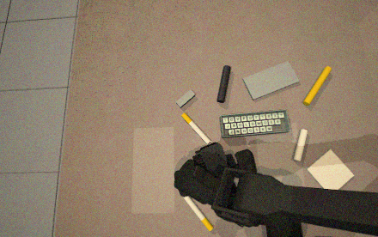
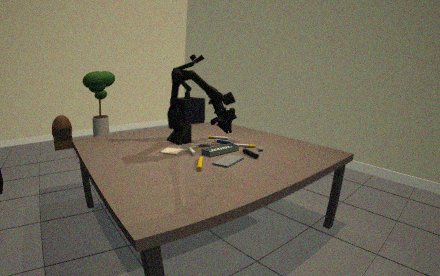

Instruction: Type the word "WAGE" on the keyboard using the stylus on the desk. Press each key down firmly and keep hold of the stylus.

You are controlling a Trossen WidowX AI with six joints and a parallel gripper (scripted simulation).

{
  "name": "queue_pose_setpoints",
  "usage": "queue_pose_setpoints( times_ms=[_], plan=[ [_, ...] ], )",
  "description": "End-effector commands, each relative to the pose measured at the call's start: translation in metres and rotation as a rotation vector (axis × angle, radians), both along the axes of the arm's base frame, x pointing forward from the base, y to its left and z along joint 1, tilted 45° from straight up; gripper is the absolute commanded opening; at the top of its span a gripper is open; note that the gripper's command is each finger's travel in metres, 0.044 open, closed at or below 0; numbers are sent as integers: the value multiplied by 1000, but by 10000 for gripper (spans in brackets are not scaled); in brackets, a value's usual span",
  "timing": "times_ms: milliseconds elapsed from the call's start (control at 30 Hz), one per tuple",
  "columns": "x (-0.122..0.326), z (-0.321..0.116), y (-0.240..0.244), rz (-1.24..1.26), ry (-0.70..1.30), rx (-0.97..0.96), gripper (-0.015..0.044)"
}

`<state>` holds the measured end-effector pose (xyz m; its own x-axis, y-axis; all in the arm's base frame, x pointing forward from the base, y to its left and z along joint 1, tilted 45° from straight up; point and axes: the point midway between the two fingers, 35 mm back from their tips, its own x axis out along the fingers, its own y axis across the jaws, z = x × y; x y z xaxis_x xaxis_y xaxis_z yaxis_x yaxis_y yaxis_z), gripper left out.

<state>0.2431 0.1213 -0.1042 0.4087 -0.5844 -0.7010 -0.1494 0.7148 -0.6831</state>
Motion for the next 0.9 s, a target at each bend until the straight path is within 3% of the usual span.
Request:
queue_pose_setpoints(
  times_ms=[0, 200, 433, 867],
  plan=[
    [2, -9, 0, -74, 93, -8, 150],
    [-6, -18, -5, -329, 387, -54, 150],
    [-17, 0, -5, -675, 688, -132, 150],
    [-18, 1, -6, -711, 715, -142, 150]
  ],
)
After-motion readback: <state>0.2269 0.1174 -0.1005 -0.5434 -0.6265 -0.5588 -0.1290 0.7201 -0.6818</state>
